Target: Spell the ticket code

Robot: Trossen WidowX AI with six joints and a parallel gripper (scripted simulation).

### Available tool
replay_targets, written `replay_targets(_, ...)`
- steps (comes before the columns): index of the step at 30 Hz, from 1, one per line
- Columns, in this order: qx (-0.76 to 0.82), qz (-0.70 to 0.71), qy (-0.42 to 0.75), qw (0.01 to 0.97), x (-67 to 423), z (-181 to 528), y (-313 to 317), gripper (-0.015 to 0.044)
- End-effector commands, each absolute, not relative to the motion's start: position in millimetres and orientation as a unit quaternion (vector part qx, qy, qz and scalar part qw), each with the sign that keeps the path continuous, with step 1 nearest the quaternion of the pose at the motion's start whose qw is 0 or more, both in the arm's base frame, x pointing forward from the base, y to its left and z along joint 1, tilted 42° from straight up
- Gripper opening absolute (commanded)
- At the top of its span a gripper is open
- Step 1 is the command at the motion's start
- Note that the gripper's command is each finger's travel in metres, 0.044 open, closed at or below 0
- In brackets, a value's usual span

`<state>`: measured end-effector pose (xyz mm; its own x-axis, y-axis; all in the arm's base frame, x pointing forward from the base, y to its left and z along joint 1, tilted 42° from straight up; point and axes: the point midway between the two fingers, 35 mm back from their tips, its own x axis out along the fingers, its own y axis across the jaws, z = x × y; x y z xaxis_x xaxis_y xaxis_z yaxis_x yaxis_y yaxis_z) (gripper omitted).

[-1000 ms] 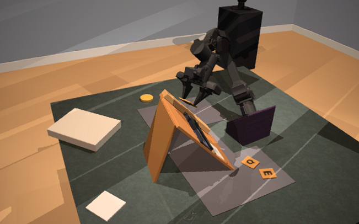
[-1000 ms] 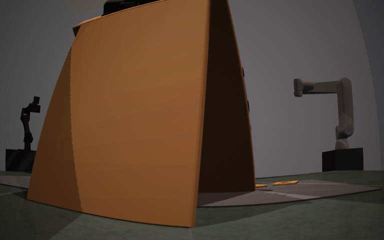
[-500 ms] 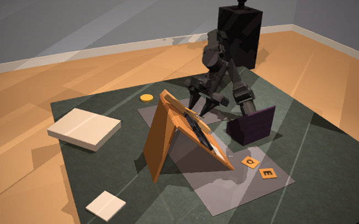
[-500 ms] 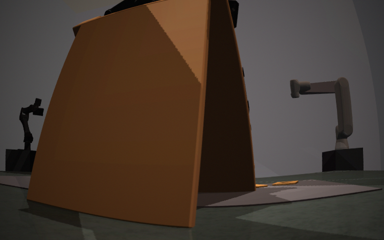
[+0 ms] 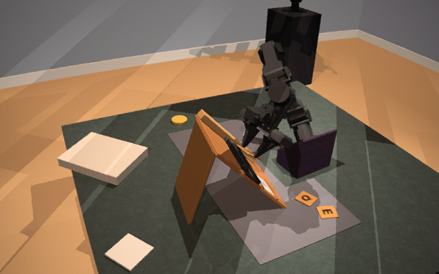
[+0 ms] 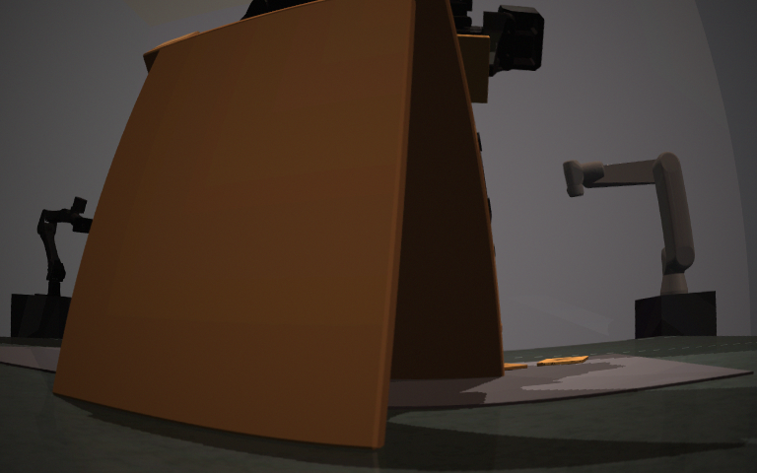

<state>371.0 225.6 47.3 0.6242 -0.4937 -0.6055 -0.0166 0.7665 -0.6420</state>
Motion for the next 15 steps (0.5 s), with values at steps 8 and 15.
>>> replay_targets(8, -0.295, -0.181, 0.382, 0.857, 367.1, 9.0, 251.1, 0.0000)
replay_targets(15, -0.287, -0.200, 0.364, 0.863, 360.5, -18.2, 264.8, 0.0000)
